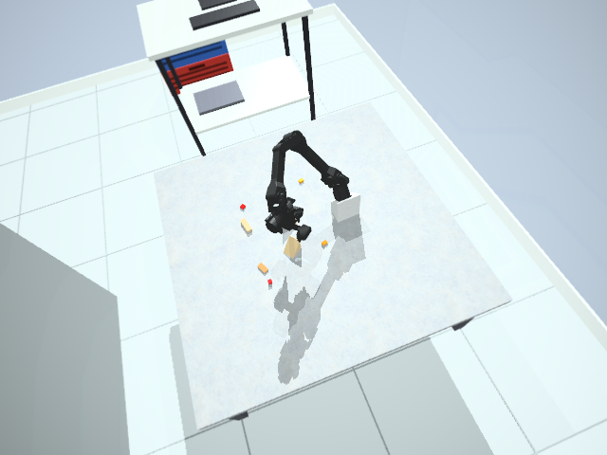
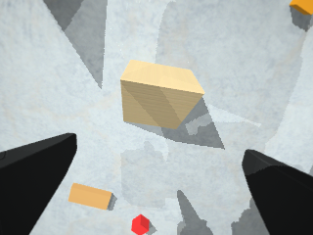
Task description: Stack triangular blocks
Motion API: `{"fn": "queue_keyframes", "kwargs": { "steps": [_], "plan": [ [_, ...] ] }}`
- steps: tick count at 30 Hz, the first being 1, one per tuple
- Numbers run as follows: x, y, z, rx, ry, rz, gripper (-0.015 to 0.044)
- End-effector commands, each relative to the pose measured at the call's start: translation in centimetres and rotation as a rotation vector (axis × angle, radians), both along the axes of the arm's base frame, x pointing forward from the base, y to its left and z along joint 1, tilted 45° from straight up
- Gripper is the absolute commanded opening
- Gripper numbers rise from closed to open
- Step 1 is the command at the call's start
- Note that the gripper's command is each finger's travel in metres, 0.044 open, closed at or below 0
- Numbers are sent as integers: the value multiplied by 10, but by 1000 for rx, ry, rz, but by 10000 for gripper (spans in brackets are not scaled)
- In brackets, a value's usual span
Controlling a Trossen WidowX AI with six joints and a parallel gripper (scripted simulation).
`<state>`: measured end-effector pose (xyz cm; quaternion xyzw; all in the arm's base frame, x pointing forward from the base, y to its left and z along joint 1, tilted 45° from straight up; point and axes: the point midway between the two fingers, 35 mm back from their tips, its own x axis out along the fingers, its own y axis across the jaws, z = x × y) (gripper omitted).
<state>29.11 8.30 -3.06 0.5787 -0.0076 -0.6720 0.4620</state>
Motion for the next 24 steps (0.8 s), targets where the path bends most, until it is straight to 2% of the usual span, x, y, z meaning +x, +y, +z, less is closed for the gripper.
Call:
{"fn": "queue_keyframes", "kwargs": {
  "steps": [1,24],
  "plan": [
    [0,-1,1,-7,-17,-11,440],
    [6,-26,-27,-38,-19,-48,440]
  ]
}}
